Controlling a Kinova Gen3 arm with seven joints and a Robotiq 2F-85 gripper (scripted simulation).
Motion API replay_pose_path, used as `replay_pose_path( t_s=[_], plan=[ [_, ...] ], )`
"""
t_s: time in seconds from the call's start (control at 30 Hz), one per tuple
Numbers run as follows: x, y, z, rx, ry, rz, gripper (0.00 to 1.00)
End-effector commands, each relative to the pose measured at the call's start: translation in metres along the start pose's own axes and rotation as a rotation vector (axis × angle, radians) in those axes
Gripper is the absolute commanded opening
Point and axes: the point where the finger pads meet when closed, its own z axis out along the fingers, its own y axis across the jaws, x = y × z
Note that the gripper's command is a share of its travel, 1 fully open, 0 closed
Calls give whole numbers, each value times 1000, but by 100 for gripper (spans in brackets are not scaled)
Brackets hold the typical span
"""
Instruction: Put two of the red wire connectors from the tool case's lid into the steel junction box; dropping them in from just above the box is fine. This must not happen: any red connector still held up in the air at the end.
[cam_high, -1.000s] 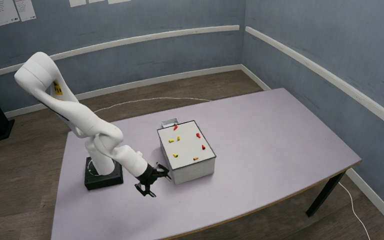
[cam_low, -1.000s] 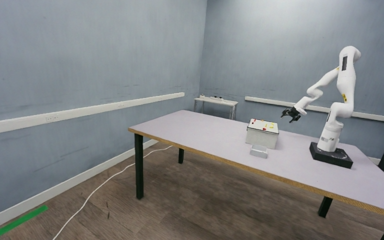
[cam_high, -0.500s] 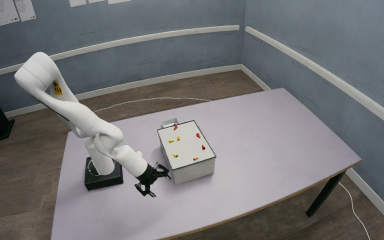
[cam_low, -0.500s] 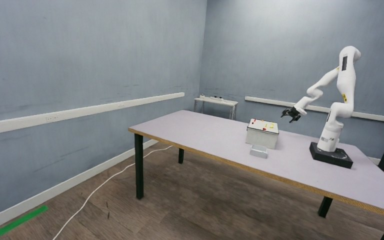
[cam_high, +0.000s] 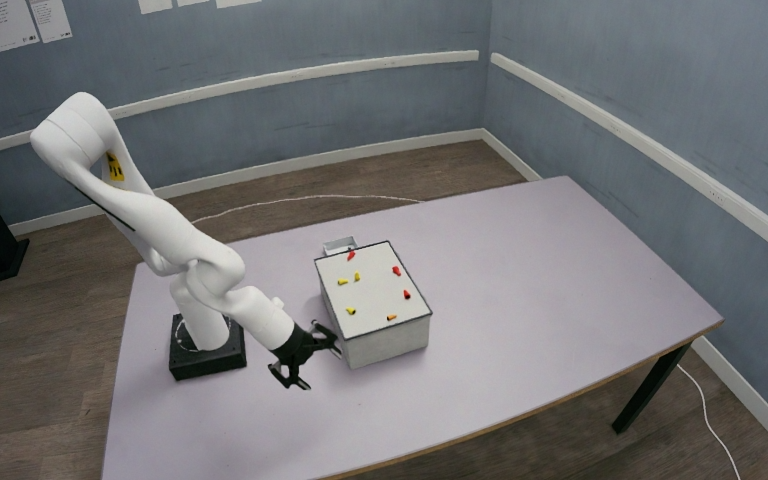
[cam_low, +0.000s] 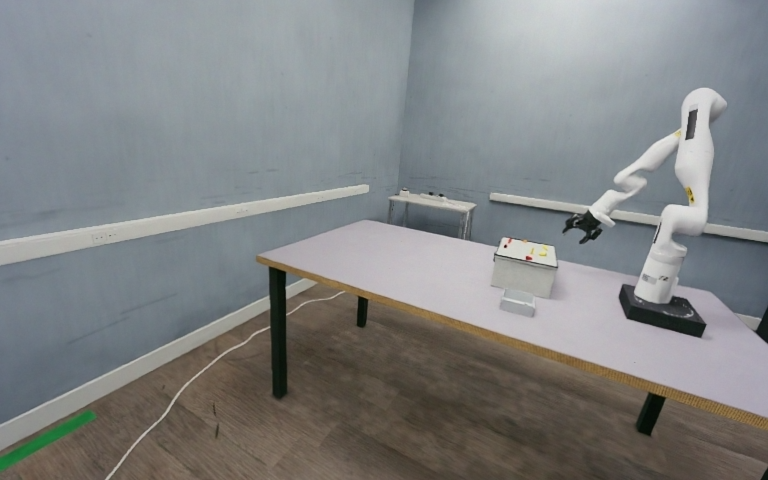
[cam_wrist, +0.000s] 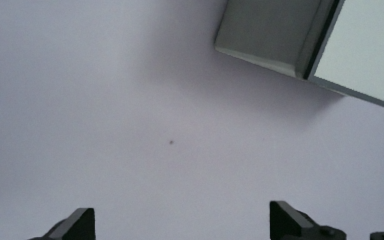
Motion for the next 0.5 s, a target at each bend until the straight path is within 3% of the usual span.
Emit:
replay_pose_path(
  t_s=[0.0, 0.47],
  plan=[
    [-16, 9, -23, 9, -22, -11, 100],
    [-29, 31, -75, 5, -24, -11, 100]
  ],
)
